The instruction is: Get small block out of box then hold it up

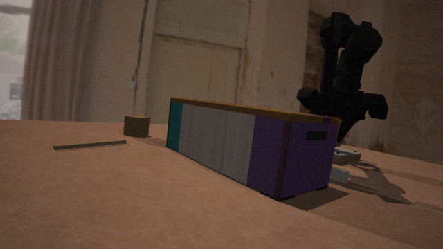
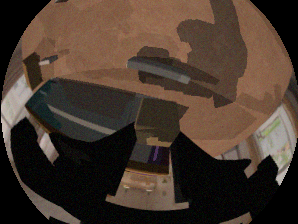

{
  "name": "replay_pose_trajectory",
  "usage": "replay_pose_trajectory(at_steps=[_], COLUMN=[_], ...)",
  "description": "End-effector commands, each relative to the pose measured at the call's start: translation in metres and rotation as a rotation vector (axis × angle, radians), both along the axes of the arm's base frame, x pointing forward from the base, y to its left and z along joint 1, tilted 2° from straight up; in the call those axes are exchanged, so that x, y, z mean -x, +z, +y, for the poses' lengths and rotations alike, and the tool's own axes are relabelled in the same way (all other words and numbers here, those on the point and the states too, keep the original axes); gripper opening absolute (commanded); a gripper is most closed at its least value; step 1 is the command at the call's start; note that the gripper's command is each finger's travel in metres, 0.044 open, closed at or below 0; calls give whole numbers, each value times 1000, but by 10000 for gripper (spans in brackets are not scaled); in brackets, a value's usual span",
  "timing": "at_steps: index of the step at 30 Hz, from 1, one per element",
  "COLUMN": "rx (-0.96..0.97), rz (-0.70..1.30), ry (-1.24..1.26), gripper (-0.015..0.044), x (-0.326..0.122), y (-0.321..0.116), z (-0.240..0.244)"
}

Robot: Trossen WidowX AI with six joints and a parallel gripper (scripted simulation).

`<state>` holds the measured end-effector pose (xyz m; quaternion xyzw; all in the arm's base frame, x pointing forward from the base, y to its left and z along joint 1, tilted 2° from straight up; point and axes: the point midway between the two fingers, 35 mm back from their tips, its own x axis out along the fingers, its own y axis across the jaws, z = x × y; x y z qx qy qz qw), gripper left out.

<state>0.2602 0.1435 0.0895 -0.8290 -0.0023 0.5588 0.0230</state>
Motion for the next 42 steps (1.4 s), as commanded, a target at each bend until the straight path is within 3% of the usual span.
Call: replay_pose_trajectory(at_steps=[1, 16, 42], rx=[-25, -42, -42], rz=[-28, -125, -127], ry=[97, 438, 441], gripper=[0, 0, 0], x=[1, 24, 24], y=[26, 86, 86], z=[-7, -34, -35])
